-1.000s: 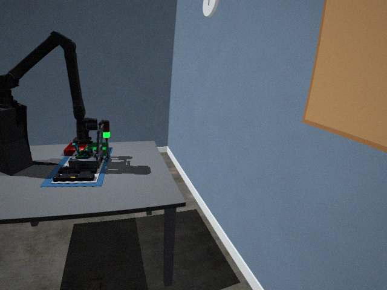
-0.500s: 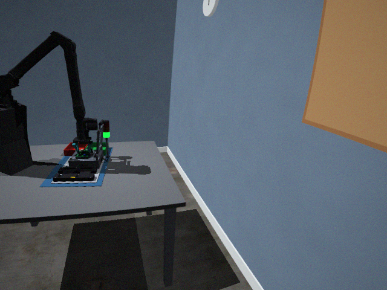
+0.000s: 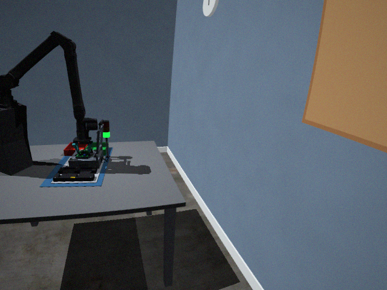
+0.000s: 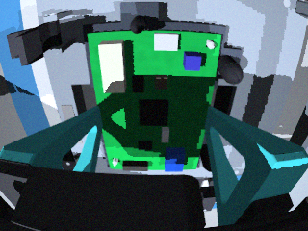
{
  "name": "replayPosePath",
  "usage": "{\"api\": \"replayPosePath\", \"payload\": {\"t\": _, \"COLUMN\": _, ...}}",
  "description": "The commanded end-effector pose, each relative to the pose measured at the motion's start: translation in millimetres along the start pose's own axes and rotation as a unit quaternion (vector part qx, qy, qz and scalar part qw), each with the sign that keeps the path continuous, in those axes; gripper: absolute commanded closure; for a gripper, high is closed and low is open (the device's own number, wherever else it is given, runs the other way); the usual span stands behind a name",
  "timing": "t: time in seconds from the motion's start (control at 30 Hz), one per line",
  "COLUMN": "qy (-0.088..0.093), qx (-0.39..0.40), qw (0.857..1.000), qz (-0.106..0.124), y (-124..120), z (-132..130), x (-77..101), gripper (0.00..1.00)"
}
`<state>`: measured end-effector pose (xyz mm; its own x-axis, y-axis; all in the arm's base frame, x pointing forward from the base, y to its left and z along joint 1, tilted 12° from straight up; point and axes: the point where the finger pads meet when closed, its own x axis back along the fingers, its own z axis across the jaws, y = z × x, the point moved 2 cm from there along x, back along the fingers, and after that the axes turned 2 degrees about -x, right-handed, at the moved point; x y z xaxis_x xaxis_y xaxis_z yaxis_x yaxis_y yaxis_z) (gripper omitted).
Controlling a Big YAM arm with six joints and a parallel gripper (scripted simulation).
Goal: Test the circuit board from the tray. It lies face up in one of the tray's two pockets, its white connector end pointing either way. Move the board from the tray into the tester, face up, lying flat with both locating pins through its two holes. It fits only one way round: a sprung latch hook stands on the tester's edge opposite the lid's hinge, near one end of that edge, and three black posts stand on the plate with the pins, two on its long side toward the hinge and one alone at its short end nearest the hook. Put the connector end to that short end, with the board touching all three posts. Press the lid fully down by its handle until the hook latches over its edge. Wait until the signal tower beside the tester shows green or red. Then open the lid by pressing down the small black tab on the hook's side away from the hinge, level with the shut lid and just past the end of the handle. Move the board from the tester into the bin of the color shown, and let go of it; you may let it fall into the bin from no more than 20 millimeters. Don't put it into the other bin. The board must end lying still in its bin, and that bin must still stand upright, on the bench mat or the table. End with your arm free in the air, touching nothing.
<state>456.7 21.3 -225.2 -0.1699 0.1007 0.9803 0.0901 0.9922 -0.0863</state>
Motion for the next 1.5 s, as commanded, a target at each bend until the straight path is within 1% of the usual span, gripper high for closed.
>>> {"api": "replayPosePath", "payload": {"t": 0.0, "qy": -0.017, "qx": -0.004, "qw": 1.000, "qz": -0.004, "y": -2.8, "z": -18.5, "x": 14.1, "gripper": 0.28}}
{"api": "replayPosePath", "payload": {"t": 0.13, "qy": -0.012, "qx": -0.003, "qw": 1.000, "qz": -0.003, "y": -2.7, "z": -13.7, "x": 15.3, "gripper": 0.28}}
{"api": "replayPosePath", "payload": {"t": 0.27, "qy": -0.014, "qx": -0.003, "qw": 1.000, "qz": -0.003, "y": -2.5, "z": -13.6, "x": 15.7, "gripper": 0.28}}
{"api": "replayPosePath", "payload": {"t": 0.37, "qy": -0.010, "qx": -0.003, "qw": 1.000, "qz": -0.003, "y": -2.3, "z": -10.7, "x": 16.8, "gripper": 0.28}}
{"api": "replayPosePath", "payload": {"t": 0.57, "qy": -0.016, "qx": -0.003, "qw": 1.000, "qz": -0.003, "y": -1.4, "z": -15.5, "x": 17.8, "gripper": 0.28}}
{"api": "replayPosePath", "payload": {"t": 0.7, "qy": -0.011, "qx": -0.003, "qw": 1.000, "qz": -0.003, "y": -1.4, "z": -10.9, "x": 18.9, "gripper": 0.28}}
{"api": "replayPosePath", "payload": {"t": 0.87, "qy": -0.013, "qx": -0.003, "qw": 1.000, "qz": -0.003, "y": -0.8, "z": -13.0, "x": 19.9, "gripper": 0.28}}
{"api": "replayPosePath", "payload": {"t": 0.97, "qy": -0.010, "qx": -0.003, "qw": 1.000, "qz": -0.003, "y": -0.5, "z": -10.4, "x": 21.0, "gripper": 0.28}}
{"api": "replayPosePath", "payload": {"t": 1.1, "qy": -0.011, "qx": -0.003, "qw": 1.000, "qz": -0.003, "y": -0.3, "z": -10.6, "x": 21.5, "gripper": 0.28}}
{"api": "replayPosePath", "payload": {"t": 1.13, "qy": -0.019, "qx": -0.004, "qw": 1.000, "qz": -0.004, "y": 0.9, "z": -17.8, "x": 22.2, "gripper": 0.28}}
{"api": "replayPosePath", "payload": {"t": 1.17, "qy": -0.020, "qx": -0.004, "qw": 1.000, "qz": -0.004, "y": 1.0, "z": -18.2, "x": 22.3, "gripper": 0.28}}
{"api": "replayPosePath", "payload": {"t": 1.33, "qy": -0.012, "qx": -0.003, "qw": 1.000, "qz": -0.003, "y": 0.9, "z": -11.6, "x": 23.6, "gripper": 0.28}}
{"api": "replayPosePath", "payload": {"t": 1.47, "qy": -0.015, "qx": -0.003, "qw": 1.000, "qz": -0.004, "y": 1.5, "z": -14.1, "x": 24.2, "gripper": 0.28}}
